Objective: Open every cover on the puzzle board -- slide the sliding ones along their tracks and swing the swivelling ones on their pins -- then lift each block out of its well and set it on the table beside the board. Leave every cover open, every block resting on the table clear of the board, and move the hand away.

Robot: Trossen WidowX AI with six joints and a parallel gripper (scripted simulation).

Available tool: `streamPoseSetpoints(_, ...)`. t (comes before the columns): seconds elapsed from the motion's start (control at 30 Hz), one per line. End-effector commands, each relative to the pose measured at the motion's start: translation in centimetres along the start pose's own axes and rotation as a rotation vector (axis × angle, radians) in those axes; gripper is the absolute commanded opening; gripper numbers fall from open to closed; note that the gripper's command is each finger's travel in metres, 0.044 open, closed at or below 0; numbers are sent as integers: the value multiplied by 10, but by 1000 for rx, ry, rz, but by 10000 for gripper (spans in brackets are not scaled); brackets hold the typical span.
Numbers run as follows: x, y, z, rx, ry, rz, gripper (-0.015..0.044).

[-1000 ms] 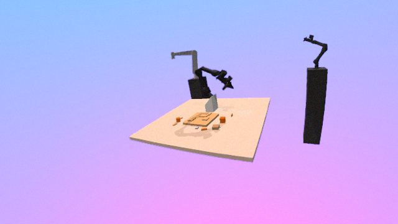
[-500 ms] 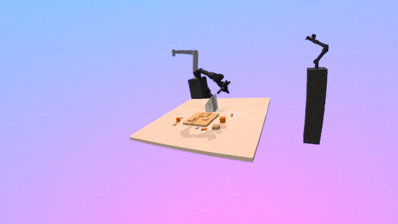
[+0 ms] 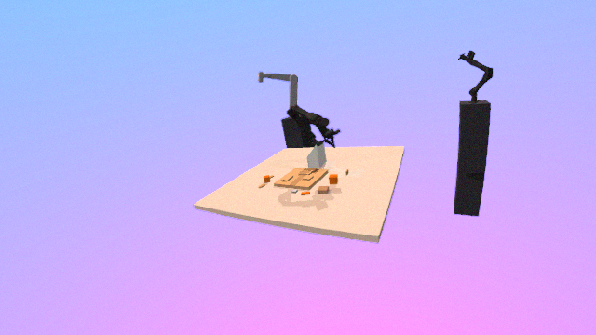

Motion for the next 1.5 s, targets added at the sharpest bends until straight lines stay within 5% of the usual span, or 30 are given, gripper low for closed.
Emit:
streamPoseSetpoints(0.0,-3,0,-21,-79,-46,17,0)
streamPoseSetpoints(1.13,-27,-52,-189,-678,-449,202,0)
streamPoseSetpoints(1.47,-28,-56,-196,-700,-467,211,0)
Point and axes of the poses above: the point midway between the two fingers, 35 mm back from their tips, its own x axis back along the fingers, its own z axis across the jaws, y = z × x, the point moved 3 cm from there along x, back along the fingers, and after that the axes turned 5 degrees about x, right-handed, at the moved point
